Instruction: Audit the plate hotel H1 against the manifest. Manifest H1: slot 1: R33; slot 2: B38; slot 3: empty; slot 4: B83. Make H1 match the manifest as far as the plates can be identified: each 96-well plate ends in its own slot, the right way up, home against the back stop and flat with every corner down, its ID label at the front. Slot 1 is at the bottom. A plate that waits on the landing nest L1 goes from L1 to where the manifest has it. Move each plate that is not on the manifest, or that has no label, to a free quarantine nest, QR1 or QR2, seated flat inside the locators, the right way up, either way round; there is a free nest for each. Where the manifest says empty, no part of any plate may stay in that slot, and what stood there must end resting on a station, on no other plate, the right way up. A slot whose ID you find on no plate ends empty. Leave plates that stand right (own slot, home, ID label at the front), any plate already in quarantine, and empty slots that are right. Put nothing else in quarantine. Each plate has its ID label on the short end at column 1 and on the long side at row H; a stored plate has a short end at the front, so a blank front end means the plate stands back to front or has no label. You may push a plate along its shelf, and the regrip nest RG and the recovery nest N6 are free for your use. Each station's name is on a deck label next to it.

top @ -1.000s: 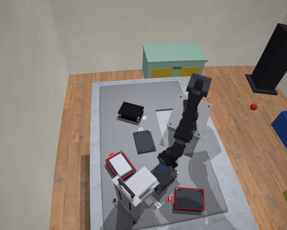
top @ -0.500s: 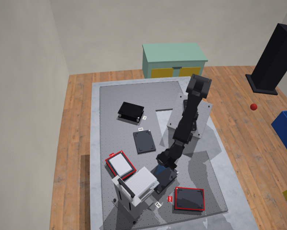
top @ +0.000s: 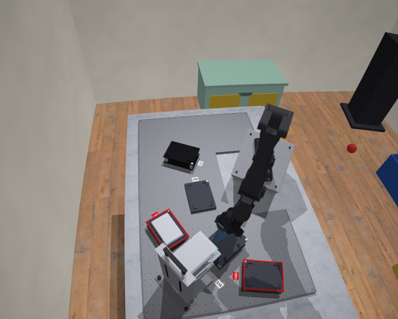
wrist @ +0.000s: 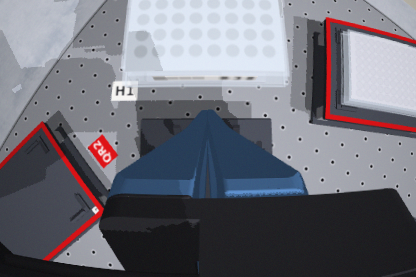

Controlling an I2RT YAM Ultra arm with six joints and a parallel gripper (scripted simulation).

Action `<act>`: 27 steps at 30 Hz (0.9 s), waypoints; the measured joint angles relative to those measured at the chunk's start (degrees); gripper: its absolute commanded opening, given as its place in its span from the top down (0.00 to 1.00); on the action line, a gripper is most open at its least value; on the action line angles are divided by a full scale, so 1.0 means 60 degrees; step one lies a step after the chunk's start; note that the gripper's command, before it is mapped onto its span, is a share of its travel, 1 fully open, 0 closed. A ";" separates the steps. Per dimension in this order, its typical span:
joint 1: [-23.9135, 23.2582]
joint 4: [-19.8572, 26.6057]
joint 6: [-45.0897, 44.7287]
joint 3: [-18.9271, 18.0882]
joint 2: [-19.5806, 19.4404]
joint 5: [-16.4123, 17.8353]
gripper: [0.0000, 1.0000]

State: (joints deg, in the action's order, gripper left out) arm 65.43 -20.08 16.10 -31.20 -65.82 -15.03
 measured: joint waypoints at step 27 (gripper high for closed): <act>-0.0237 0.0102 -0.0058 -0.0561 -0.0393 0.0233 1.00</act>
State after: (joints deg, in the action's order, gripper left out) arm 64.01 -19.46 15.75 -34.57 -68.18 -13.63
